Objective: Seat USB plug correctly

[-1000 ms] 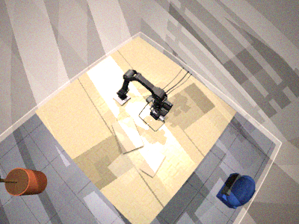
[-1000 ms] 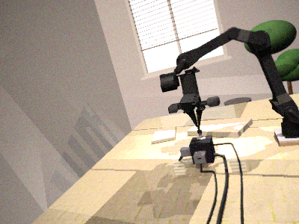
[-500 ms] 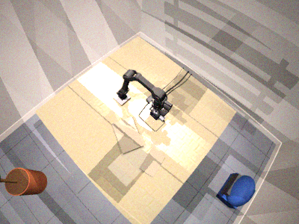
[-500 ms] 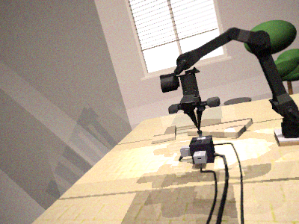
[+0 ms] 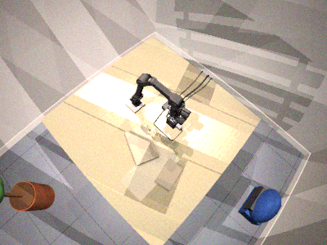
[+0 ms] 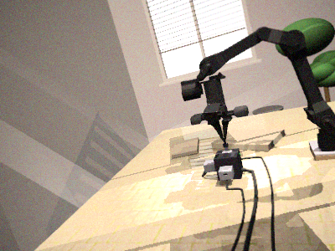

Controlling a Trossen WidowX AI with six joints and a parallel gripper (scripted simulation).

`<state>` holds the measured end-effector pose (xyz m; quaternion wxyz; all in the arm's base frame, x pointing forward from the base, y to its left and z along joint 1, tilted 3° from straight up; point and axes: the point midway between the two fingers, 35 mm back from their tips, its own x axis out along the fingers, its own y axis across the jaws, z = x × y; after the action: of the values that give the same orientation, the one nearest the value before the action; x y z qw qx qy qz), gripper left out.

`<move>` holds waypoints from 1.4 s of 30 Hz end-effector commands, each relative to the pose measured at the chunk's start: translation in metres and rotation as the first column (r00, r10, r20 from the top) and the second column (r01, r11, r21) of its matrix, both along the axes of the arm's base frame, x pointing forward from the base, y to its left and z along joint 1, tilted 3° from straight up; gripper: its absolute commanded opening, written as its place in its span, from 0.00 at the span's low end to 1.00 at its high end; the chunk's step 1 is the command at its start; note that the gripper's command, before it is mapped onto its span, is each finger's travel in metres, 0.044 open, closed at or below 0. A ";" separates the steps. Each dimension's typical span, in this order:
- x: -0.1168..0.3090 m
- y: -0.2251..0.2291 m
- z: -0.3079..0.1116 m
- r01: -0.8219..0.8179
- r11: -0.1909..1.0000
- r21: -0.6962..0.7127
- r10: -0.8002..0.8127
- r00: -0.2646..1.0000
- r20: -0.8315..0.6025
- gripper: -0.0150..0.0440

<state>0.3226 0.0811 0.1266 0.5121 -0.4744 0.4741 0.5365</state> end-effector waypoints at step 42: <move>0.000 0.001 -0.006 -0.003 1.000 0.005 0.003 1.000 0.000 0.25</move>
<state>0.3225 0.0812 0.1217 0.5121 -0.4746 0.4739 0.5366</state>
